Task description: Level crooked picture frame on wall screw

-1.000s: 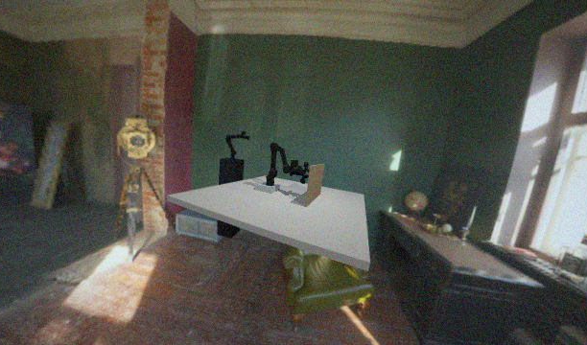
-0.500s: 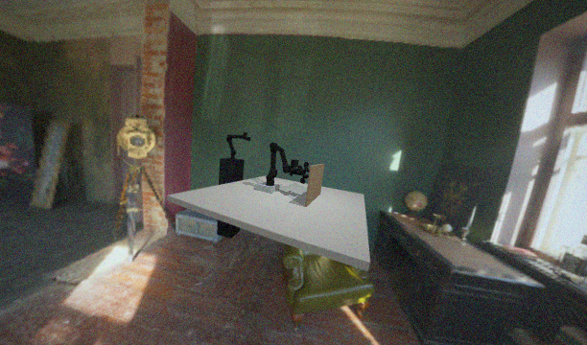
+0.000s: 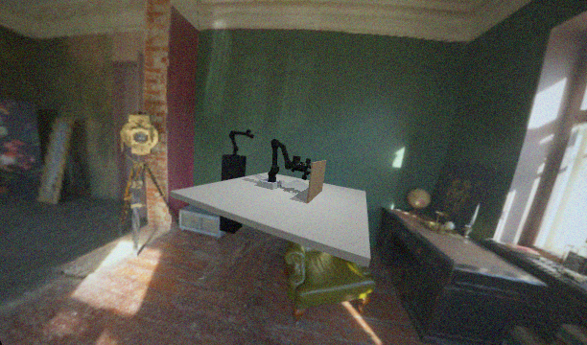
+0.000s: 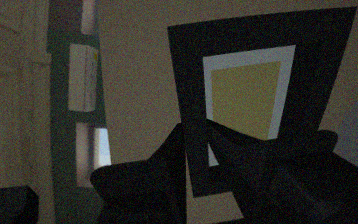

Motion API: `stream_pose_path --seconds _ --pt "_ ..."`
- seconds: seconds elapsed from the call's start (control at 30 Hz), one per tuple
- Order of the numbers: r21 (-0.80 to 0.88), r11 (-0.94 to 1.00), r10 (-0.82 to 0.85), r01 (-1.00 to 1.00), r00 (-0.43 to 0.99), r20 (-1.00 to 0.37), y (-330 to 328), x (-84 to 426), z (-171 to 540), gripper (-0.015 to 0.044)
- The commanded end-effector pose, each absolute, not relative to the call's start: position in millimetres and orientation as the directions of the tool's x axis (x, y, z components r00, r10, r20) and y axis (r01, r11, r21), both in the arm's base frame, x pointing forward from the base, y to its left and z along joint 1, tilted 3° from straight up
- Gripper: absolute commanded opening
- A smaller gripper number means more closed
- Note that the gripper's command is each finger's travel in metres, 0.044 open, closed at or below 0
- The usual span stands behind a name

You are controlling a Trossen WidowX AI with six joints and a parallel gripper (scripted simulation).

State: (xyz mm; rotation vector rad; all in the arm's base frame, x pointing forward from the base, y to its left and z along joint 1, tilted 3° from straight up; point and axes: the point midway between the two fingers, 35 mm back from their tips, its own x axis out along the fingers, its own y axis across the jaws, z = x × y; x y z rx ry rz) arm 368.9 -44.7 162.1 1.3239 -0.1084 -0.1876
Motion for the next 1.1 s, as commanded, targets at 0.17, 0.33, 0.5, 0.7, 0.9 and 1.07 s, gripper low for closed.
stream_pose_path --seconds 0.17,0.33,0.5,0.7,0.9,1.07 --pt "0.970 0.235 -0.193 0.059 0.981 -0.013 -42.6 369.3 170.0 0.0000" --pt "0.970 0.235 -0.193 0.059 0.981 -0.013 -42.2 369.4 171.5 0.0000" --pt "0.970 0.235 -0.193 0.059 0.981 -0.013 -41.9 369.5 173.0 0.0000" --pt "0.970 0.235 -0.193 0.059 0.981 -0.013 -41.6 369.5 174.1 0.0000" --pt "0.970 0.235 -0.193 0.059 0.981 -0.013 -41.5 369.5 174.4 0.0000" --pt "0.970 0.235 -0.193 0.059 0.981 -0.013 -41.7 369.5 173.5 0.0000"
